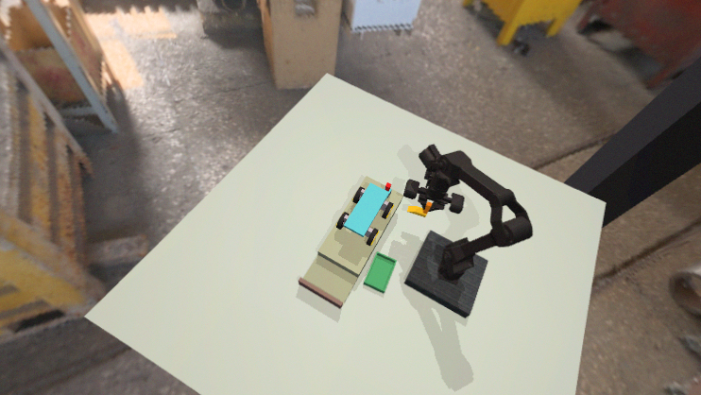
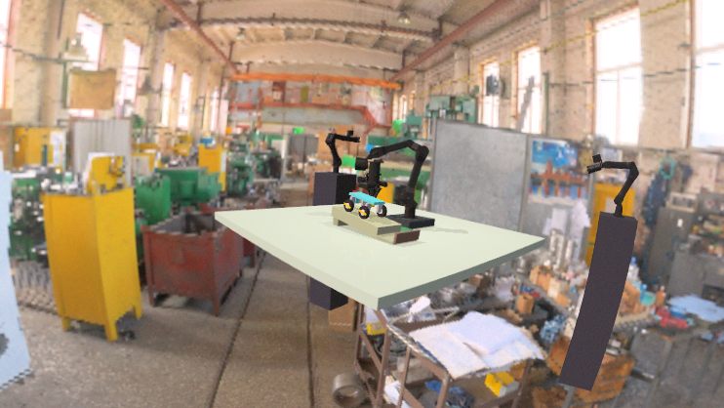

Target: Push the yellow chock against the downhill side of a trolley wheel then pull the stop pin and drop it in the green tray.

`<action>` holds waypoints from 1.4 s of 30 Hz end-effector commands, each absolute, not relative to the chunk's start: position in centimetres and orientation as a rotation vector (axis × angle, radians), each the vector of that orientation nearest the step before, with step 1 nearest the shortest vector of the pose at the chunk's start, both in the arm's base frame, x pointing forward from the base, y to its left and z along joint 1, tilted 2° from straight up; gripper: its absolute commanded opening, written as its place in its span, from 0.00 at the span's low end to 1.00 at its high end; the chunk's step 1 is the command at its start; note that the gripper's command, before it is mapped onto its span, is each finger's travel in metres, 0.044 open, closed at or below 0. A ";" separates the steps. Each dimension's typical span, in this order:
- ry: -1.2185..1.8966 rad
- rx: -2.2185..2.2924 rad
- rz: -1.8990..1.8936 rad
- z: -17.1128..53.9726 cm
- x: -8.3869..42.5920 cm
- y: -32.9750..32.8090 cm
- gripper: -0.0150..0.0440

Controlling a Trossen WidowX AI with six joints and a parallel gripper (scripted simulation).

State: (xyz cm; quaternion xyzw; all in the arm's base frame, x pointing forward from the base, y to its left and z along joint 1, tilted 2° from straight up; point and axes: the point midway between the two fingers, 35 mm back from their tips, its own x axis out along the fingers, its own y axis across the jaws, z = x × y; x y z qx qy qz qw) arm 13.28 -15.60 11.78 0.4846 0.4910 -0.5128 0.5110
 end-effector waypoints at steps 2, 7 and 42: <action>1.171 1.170 -1.232 13.5 13.4 -15.6 0.25; 1.171 1.170 -1.232 15.0 13.5 -15.5 0.25; 1.396 0.750 -0.824 18.2 13.8 -15.5 0.25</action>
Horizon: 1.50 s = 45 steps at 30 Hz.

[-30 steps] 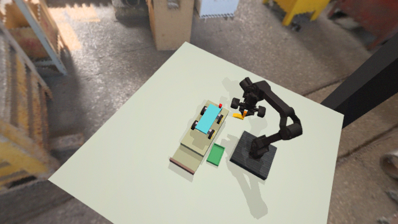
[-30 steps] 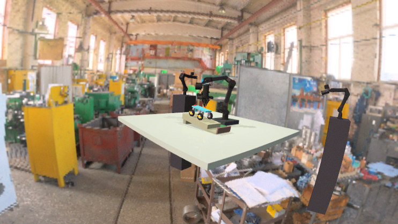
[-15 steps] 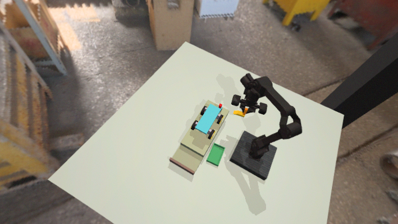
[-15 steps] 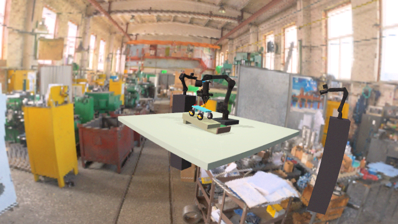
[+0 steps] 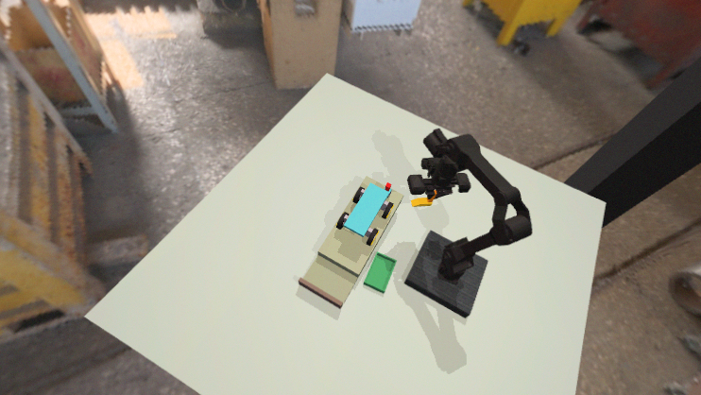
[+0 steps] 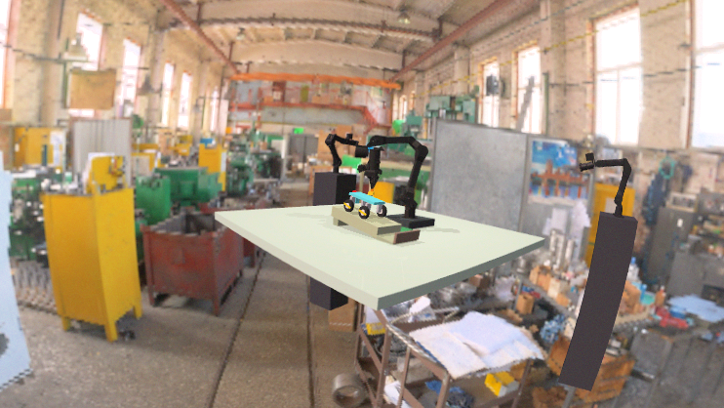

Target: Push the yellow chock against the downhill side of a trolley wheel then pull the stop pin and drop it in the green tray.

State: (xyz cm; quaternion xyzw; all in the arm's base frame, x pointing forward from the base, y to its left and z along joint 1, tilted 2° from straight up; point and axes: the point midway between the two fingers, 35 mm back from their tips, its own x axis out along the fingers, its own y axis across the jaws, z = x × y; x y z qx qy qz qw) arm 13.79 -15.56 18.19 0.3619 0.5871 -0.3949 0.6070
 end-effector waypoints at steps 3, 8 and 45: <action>1.426 0.672 -0.748 18.2 13.8 -15.5 0.25; 1.471 0.540 -0.618 18.2 13.8 -15.5 0.25; 1.545 -0.446 0.365 18.2 13.8 -15.5 0.25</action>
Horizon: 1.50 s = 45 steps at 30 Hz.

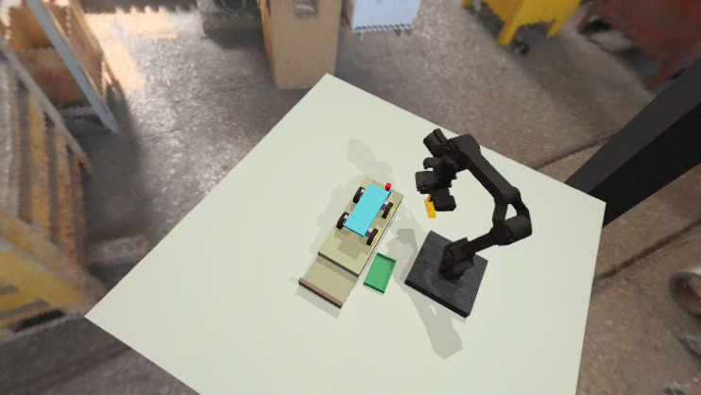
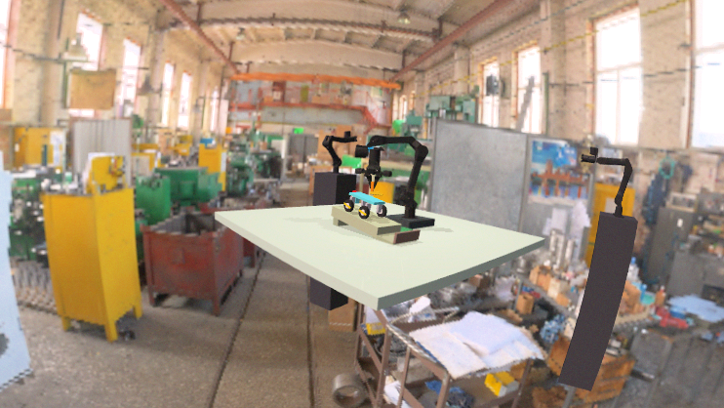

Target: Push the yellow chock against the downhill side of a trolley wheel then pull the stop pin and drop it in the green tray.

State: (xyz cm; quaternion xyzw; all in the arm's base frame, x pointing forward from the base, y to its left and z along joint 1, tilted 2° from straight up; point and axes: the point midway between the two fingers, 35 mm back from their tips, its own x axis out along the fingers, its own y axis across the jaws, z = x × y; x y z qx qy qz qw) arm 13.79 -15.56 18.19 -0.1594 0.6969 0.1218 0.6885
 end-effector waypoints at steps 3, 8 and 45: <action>1.531 -0.524 0.444 18.2 13.8 -15.5 0.25; 1.501 -0.655 0.577 18.2 13.8 -15.5 0.25; 1.326 -1.097 1.032 17.7 15.7 -11.9 0.25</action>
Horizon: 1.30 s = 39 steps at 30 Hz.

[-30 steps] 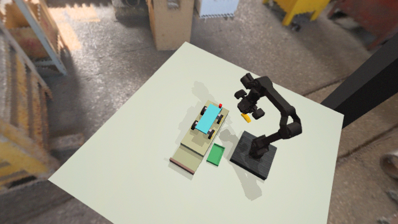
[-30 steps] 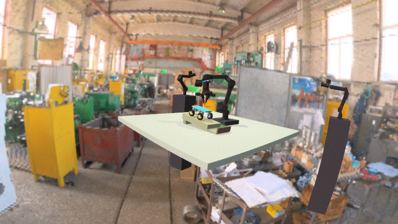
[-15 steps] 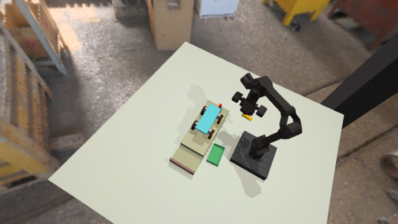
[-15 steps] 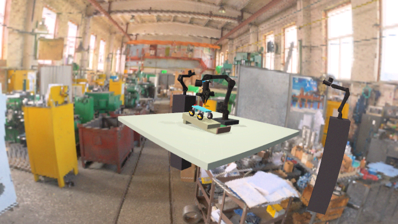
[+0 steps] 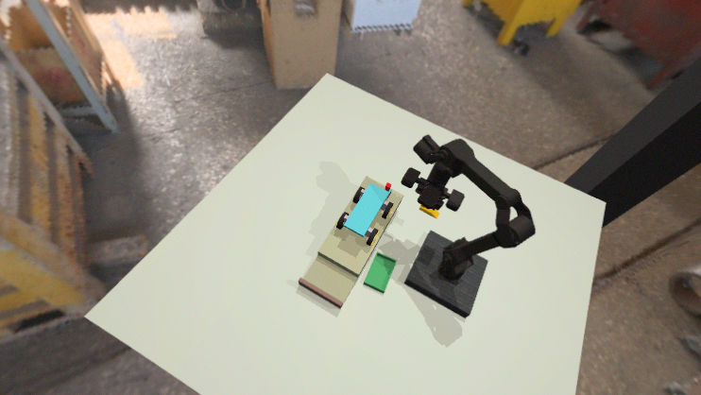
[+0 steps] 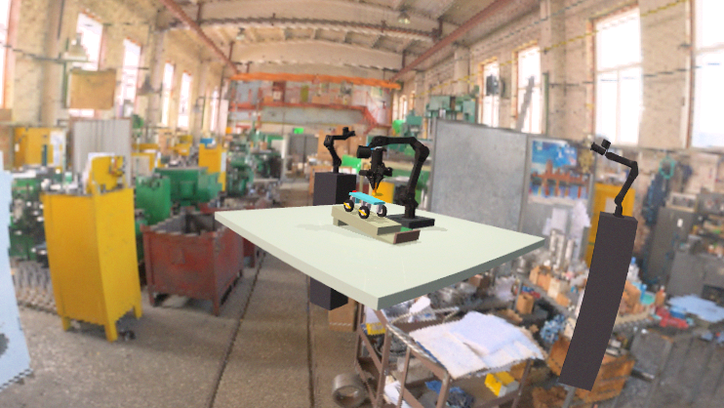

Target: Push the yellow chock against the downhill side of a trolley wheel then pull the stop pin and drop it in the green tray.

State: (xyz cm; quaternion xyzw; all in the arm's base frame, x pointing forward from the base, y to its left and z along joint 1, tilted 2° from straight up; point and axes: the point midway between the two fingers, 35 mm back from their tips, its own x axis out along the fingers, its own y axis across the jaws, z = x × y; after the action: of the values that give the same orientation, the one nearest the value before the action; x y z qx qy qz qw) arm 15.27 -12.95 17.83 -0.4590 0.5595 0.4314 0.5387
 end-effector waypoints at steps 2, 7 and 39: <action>1.325 -1.098 1.033 17.6 16.0 -11.4 0.25; 1.324 -1.098 1.034 17.5 16.7 -10.0 0.25; 1.316 -1.094 1.036 16.4 21.1 -0.4 0.25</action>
State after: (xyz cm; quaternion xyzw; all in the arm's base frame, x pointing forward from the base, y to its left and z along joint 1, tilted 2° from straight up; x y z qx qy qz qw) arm 20.56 -1.58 16.43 -0.4586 0.5547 0.4377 0.5389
